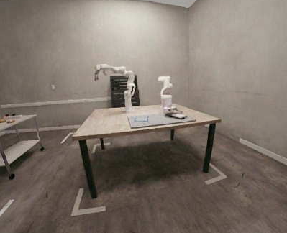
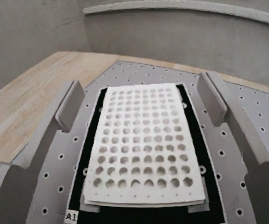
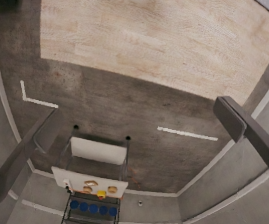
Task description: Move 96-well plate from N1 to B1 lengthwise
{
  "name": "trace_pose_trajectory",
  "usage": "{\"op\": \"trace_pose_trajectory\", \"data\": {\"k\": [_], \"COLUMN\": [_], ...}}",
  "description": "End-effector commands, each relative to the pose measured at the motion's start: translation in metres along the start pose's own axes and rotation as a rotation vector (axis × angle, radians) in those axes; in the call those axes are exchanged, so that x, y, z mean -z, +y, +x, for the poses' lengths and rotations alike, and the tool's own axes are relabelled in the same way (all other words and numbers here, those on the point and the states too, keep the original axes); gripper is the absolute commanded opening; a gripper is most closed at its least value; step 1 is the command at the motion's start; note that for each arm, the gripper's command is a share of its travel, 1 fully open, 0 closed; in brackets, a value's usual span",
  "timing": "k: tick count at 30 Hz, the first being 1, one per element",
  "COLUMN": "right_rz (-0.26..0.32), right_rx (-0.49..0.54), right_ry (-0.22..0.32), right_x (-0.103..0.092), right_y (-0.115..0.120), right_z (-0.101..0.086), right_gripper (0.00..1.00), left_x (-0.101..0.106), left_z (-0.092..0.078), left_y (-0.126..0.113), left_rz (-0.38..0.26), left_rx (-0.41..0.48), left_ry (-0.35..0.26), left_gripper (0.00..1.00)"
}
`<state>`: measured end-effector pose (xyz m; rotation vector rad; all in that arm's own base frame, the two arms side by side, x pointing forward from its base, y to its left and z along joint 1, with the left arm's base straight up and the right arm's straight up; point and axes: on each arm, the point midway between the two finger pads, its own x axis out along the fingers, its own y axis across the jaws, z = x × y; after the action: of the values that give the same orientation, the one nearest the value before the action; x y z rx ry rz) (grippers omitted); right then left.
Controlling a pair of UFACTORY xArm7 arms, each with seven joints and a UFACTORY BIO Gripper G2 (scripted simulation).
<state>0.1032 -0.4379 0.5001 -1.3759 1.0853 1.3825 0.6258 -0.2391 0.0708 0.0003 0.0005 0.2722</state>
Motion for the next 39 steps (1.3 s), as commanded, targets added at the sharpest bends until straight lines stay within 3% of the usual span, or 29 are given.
{"op": "trace_pose_trajectory", "data": {"k": [1,39], "right_rz": [0.0,0.0], "right_rx": [0.0,0.0], "right_ry": [0.004,0.004], "right_x": [0.0,0.0], "right_y": [0.0,0.0], "right_z": [-0.002,-0.002], "right_gripper": [1.0,1.0], "left_x": [0.004,0.019], "left_z": [0.001,0.001], "left_y": [-0.001,-0.001], "left_rz": [-0.004,-0.004], "left_rx": [0.0,0.0], "left_ry": [-0.004,-0.004], "left_gripper": [0.37,0.37]}}
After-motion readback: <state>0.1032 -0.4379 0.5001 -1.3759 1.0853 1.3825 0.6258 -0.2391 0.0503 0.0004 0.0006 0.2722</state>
